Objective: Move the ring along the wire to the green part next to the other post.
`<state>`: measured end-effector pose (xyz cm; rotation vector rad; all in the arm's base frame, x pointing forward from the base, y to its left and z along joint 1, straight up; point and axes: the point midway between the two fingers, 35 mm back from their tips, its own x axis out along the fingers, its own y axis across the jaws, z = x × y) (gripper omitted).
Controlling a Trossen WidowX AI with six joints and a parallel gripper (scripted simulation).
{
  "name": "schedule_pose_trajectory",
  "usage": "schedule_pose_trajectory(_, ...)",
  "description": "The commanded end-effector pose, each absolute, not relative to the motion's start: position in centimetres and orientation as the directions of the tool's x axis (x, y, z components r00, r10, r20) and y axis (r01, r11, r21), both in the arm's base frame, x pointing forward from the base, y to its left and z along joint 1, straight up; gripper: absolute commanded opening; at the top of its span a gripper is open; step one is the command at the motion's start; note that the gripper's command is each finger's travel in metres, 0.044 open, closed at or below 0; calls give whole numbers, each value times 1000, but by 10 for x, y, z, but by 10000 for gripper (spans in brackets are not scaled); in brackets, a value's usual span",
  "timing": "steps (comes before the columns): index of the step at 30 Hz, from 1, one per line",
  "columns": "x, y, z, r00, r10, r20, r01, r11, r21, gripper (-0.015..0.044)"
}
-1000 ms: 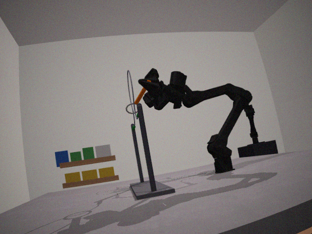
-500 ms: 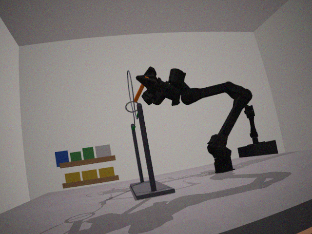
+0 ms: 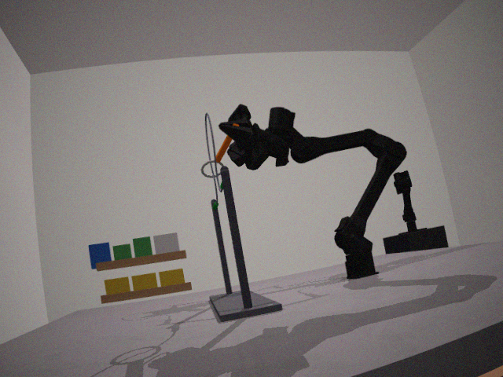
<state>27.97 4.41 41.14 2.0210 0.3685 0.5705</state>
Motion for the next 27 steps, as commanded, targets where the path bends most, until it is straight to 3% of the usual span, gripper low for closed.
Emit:
schedule_pose_trajectory(1,281,45,410,844,494,208,33,-435,900,-150)
schedule_pose_trajectory(27,281,50,398,847,531,3,69,-116,991,-150)
